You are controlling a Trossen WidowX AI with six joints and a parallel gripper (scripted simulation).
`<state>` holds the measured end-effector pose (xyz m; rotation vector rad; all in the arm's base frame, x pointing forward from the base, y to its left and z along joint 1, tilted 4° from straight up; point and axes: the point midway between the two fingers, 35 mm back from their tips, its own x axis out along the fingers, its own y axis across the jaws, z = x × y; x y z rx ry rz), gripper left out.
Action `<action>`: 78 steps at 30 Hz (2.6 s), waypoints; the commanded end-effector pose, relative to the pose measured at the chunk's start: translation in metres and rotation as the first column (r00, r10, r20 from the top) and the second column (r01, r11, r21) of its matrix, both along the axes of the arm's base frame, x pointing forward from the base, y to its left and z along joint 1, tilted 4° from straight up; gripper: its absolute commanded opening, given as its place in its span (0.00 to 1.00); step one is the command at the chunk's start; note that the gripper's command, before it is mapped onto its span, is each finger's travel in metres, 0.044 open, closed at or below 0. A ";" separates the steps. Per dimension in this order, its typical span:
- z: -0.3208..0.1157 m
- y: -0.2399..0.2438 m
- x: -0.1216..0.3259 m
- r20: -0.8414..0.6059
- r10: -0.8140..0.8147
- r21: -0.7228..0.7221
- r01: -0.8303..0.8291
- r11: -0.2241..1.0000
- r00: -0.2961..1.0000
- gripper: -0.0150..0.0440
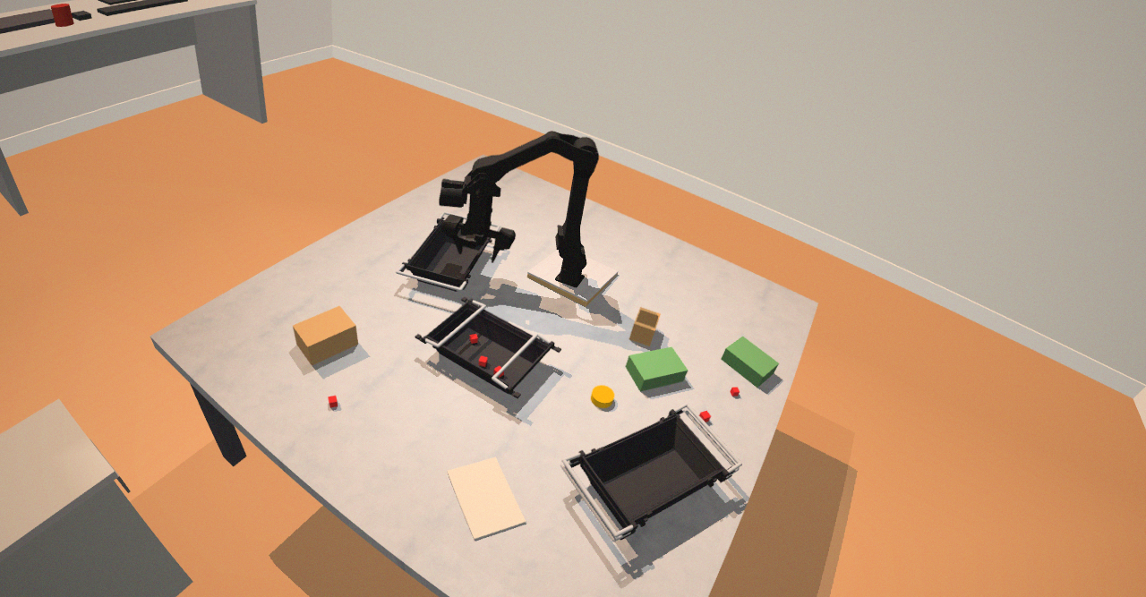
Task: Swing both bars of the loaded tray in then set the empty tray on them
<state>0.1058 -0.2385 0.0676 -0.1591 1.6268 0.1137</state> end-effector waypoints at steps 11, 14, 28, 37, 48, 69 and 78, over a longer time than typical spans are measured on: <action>-0.039 0.003 -0.004 -0.001 0.006 0.002 -0.006 1.000 1.000 1.00; -0.039 0.003 -0.004 -0.001 0.006 0.002 -0.006 1.000 1.000 0.93; -0.039 0.003 -0.004 -0.001 0.006 0.002 -0.006 1.000 1.000 0.63; -0.039 0.003 -0.004 -0.001 0.006 0.002 -0.006 1.000 1.000 0.53; -0.039 0.003 -0.004 -0.001 0.006 0.002 -0.006 1.000 1.000 0.41; 0.016 0.002 0.000 0.000 0.006 0.002 -0.006 1.000 1.000 0.25; 0.041 0.005 0.001 0.000 0.006 0.002 -0.006 1.000 1.000 0.25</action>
